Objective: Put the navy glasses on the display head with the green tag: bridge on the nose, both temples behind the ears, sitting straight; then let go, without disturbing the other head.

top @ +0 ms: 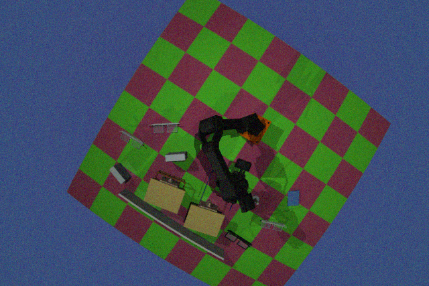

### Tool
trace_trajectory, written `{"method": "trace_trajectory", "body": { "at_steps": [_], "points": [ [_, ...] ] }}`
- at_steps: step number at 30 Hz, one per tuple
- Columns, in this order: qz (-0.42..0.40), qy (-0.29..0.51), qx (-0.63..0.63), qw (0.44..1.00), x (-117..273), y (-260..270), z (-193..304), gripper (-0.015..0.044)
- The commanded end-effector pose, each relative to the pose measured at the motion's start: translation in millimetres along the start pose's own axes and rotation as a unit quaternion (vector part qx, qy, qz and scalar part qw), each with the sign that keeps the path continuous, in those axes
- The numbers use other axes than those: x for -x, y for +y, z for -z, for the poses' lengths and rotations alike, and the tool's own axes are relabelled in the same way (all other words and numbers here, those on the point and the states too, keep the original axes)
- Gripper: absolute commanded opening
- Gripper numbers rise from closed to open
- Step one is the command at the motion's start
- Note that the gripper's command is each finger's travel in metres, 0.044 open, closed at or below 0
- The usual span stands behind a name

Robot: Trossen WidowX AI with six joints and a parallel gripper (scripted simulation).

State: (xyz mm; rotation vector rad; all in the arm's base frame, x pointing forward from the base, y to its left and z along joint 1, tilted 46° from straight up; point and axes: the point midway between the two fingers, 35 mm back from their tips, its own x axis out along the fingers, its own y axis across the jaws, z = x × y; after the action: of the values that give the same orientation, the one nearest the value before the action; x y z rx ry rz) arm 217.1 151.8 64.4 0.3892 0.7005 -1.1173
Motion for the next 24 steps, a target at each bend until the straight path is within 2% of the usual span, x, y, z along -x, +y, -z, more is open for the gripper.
{"method": "trace_trajectory", "body": {
  "at_steps": [1, 24],
  "points": [
    [0.02, 0.012, 0.011, 1.0, -7.7, -1.7, -13.1, 0.0],
    [0.017, 0.017, 0.018, 1.0, -38.7, -4.4, -19.9, 0.0]
  ]
}}
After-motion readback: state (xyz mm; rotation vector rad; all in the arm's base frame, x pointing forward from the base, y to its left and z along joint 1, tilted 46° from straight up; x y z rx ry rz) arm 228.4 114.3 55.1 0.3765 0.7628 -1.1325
